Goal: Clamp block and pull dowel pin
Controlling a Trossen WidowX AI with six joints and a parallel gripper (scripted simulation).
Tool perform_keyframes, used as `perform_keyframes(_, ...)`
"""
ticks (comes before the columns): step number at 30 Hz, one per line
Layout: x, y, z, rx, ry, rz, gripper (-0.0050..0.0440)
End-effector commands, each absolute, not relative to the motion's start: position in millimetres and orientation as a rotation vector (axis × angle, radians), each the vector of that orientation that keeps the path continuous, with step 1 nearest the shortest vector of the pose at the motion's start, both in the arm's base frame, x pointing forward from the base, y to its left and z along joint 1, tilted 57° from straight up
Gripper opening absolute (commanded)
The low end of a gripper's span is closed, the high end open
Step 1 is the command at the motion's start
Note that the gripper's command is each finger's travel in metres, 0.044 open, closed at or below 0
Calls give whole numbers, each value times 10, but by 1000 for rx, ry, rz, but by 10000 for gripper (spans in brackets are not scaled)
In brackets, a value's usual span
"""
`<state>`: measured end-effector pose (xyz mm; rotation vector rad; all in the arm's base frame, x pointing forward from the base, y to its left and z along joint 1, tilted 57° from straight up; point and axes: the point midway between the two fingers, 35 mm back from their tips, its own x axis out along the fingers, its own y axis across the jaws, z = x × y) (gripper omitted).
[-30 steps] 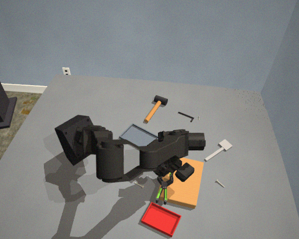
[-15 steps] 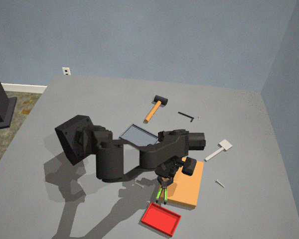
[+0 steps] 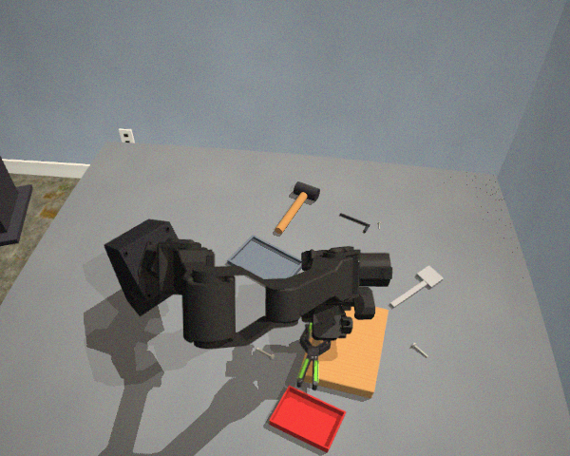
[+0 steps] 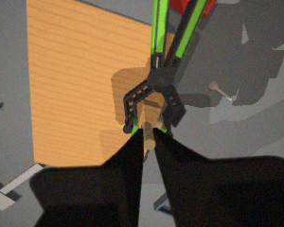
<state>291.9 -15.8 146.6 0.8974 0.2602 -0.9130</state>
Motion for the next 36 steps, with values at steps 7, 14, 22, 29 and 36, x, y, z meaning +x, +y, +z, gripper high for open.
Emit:
perform_keyframes(7, 2909, -145, 1475, 686, 356, -862, 0)
perform_keyframes(14, 2908, -144, 1476, 590, 398, -838, 0)
perform_keyframes(22, 2906, -143, 1478, 544, 418, -825, 0)
perform_keyframes(29, 2905, -142, 1479, 612, 389, -843, 0)
perform_keyframes(36, 2904, -141, 1480, 694, 353, -864, 0)
